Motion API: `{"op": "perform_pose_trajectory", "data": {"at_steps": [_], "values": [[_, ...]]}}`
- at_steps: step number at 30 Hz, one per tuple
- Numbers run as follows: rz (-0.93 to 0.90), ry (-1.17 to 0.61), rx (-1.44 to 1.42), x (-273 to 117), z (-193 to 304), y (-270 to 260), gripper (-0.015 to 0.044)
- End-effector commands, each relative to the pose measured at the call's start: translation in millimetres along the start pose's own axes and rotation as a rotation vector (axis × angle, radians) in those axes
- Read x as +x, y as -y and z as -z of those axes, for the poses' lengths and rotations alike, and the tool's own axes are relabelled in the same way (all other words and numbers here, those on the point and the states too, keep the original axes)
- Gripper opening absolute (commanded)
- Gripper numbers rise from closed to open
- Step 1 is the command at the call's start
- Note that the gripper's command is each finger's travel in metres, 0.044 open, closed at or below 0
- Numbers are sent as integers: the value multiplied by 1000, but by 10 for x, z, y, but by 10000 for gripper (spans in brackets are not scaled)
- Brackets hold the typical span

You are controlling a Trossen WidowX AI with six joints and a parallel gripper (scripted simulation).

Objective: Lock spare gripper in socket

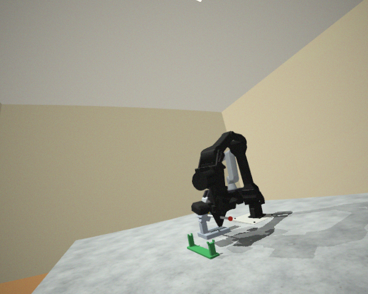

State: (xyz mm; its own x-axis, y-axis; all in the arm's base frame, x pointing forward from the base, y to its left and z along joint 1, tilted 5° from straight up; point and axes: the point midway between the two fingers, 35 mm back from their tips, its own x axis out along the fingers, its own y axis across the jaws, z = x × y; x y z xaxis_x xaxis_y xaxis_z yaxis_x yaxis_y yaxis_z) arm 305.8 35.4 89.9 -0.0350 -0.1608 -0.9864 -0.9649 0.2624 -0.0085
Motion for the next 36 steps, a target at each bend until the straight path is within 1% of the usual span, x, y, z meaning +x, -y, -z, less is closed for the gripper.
{"op": "perform_pose_trajectory", "data": {"at_steps": [1, 36], "values": [[2, 4, -5, -1, 32, 1, 0], [-9, 4, -7, 67, 274, 11, 0]]}}
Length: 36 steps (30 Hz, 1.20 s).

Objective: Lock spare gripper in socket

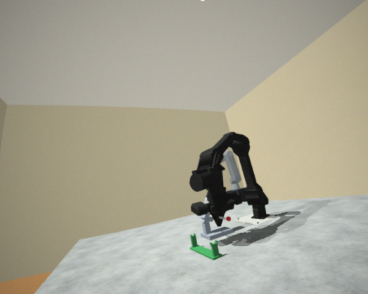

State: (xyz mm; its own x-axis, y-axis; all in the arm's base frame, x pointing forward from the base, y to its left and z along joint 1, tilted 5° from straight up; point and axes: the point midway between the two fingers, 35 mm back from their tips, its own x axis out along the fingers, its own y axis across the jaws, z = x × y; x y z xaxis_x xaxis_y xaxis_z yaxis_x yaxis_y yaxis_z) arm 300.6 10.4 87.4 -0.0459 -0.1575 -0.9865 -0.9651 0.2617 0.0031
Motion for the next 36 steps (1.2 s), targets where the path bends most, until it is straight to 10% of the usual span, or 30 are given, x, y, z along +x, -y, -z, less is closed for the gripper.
{"op": "perform_pose_trajectory", "data": {"at_steps": [1, 36], "values": [[2, 4, -5, 1, 29, -5, 0], [-10, 4, -8, 63, 268, 2, 0]]}}
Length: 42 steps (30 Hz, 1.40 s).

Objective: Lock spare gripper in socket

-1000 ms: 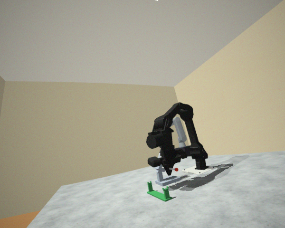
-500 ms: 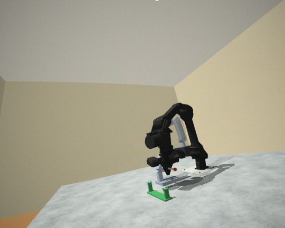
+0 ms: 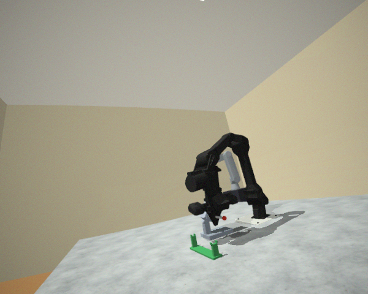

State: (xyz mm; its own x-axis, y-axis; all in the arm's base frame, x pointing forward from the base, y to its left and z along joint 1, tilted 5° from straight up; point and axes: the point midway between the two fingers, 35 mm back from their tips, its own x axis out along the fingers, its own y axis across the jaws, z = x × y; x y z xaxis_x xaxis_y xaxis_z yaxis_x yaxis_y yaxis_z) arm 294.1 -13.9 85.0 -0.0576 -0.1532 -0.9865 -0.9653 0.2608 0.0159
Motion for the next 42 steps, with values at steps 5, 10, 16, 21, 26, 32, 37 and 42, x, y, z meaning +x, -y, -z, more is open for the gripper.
{"op": "perform_pose_trajectory", "data": {"at_steps": [5, 10, 16, 21, 26, 32, 37, 42], "values": [[1, 3, -5, 6, 57, 2, 0], [-2, 0, 0, 11, 47, 0, 79], [-2, 0, 0, 11, 47, 0, 200], [-2, 1, 0, -6, 39, 0, 200], [-5, 1, -4, -107, -9, -10, 200], [-9, -2, -10, -225, -65, -22, 200], [-10, -3, -16, -325, -109, -29, 200], [-9, -5, -20, -429, -152, -35, 200]]}}
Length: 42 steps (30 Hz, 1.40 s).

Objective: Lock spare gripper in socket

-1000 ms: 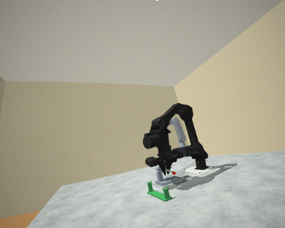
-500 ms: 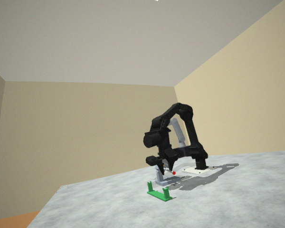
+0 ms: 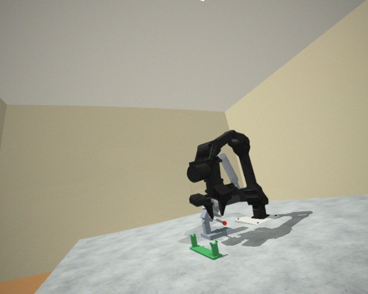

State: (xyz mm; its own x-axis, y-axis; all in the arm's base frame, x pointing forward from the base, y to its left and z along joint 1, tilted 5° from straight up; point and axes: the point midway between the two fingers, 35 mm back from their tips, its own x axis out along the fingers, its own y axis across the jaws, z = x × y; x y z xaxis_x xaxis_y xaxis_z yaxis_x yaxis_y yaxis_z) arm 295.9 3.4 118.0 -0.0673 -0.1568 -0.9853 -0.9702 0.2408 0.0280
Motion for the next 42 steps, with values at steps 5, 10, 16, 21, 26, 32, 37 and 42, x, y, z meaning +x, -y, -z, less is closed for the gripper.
{"op": "perform_pose_trajectory", "data": {"at_steps": [5, 10, 16, 21, 26, 32, 37, 42], "values": [[1, 0, -3, -180, -77, -8, 200], [2, -1, -8, -288, -119, -14, 200], [6, -2, -13, -421, -168, -22, 200], [10, -2, -18, -535, -208, -29, 200], [12, -3, -20, -486, -179, -30, 305], [12, -3, -20, -486, -179, -30, 440], [12, -3, -20, -486, -179, -30, 440], [12, -3, -20, -486, -179, -30, 440]]}}
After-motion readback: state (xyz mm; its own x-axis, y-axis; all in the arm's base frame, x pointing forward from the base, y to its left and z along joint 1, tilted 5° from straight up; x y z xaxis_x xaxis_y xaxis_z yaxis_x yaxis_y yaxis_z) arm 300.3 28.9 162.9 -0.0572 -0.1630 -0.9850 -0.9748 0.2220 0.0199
